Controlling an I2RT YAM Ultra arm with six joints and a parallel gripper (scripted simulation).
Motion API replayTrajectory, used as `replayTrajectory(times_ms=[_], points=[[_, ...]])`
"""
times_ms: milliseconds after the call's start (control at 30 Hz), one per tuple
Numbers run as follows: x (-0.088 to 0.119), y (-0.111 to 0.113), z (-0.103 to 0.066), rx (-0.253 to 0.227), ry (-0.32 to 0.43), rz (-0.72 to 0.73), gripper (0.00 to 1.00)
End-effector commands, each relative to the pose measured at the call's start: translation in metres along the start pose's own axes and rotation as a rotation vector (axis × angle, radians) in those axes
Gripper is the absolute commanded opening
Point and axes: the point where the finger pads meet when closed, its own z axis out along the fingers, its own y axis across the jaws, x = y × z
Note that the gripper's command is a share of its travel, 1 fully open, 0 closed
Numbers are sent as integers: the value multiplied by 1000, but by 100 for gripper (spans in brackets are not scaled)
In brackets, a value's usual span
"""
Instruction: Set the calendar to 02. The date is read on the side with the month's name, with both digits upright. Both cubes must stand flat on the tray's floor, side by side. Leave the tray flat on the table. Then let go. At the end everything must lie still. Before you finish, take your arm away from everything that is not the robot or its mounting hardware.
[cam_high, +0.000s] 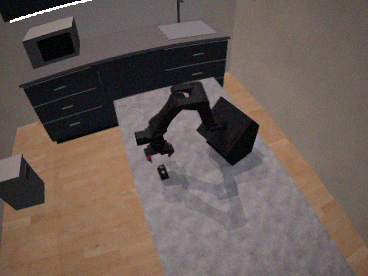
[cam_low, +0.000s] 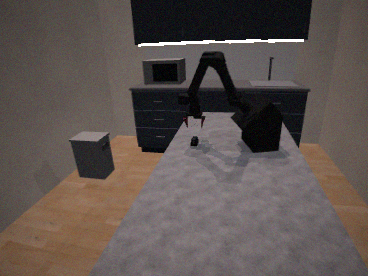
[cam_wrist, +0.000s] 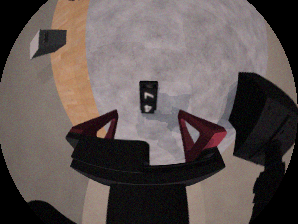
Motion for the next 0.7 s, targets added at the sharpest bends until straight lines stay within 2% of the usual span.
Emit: replayTrajectory(times_ms=[0, 167, 267, 667], points=[[0, 1, -3, -3, -2, 0, 100], [0, 1, -5, -3, -2, 0, 100], [0, 1, -13, -3, -2, 0, 100], [0, 1, -67, -3, -3, -1, 100]])
